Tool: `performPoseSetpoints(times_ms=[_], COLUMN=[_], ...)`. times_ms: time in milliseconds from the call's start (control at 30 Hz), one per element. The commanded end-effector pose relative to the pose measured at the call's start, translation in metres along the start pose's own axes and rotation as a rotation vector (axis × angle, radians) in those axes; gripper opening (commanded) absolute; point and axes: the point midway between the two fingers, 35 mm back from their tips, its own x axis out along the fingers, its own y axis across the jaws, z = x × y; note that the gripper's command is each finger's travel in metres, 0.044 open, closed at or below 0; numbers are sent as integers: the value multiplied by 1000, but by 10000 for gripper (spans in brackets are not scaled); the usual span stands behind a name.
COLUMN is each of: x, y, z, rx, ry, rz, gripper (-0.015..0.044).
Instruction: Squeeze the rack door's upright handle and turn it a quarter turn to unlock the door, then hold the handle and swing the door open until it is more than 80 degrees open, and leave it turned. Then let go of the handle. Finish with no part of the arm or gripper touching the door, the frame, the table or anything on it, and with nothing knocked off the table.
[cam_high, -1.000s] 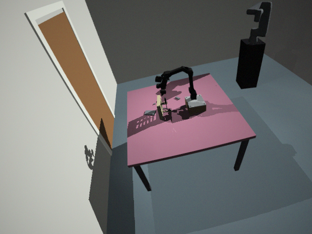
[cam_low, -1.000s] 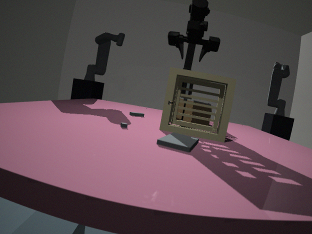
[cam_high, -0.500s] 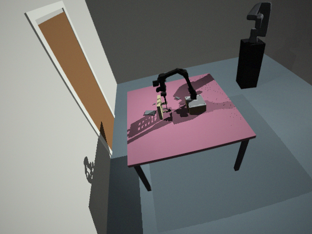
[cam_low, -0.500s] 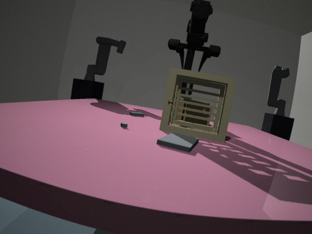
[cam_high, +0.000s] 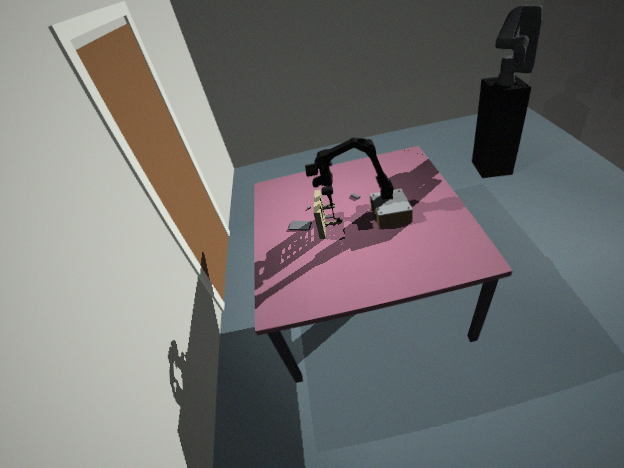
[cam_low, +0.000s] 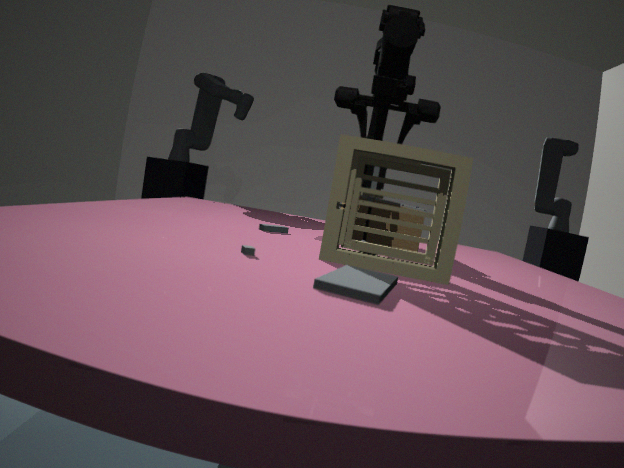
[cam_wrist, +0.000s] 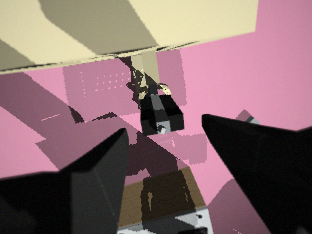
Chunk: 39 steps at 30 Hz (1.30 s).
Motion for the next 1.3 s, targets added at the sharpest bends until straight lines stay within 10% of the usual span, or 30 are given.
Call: performPoseSetpoints(times_ms=[0,967,1267], x=[7,52,52], y=[1,1,1], z=[0,-2,-2], rx=[4,4,4], ry=[2,3,3], rz=[4,4,4], gripper=[280,280,83])
